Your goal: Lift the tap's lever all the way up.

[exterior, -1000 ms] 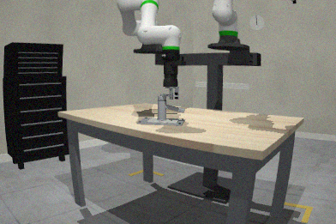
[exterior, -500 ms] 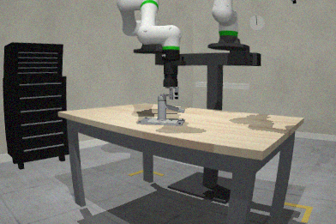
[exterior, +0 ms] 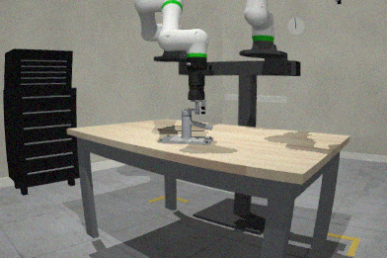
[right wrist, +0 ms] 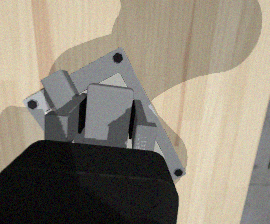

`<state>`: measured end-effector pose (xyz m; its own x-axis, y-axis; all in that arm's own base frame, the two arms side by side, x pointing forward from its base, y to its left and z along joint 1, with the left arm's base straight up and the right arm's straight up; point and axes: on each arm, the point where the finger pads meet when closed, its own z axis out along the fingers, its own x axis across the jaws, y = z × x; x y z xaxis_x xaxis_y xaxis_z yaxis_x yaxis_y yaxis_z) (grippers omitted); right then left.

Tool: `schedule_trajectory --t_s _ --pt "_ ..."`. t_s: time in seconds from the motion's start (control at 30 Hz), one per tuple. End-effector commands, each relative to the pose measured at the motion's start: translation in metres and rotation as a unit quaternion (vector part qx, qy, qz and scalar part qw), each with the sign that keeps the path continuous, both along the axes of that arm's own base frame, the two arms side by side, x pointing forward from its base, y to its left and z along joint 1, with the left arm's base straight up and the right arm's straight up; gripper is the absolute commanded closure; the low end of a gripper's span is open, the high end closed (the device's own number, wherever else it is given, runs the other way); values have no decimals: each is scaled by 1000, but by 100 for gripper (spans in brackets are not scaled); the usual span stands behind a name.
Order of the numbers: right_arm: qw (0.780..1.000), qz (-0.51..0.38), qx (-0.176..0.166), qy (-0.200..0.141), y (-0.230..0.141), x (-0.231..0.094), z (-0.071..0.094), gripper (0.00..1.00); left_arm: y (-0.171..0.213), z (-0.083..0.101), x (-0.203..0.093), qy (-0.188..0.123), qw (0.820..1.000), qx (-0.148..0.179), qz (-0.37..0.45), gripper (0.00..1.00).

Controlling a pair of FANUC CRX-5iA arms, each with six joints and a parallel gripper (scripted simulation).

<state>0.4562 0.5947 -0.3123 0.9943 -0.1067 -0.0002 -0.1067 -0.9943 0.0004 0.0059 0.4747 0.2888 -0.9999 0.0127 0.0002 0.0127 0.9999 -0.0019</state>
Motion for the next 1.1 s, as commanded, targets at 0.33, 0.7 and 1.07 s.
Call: schedule_trajectory --t_s 0.33,0.7,1.07 --pt "1000 0 1 -1 1 1 3 100 0 1 0 0 1000 1 0 0" --pt "1000 0 1 -1 -4 0 20 100 0 1 0 0 1000 1 0 0" --pt "1000 0 1 -1 -12 0 34 100 0 1 0 0 1000 1 0 0"
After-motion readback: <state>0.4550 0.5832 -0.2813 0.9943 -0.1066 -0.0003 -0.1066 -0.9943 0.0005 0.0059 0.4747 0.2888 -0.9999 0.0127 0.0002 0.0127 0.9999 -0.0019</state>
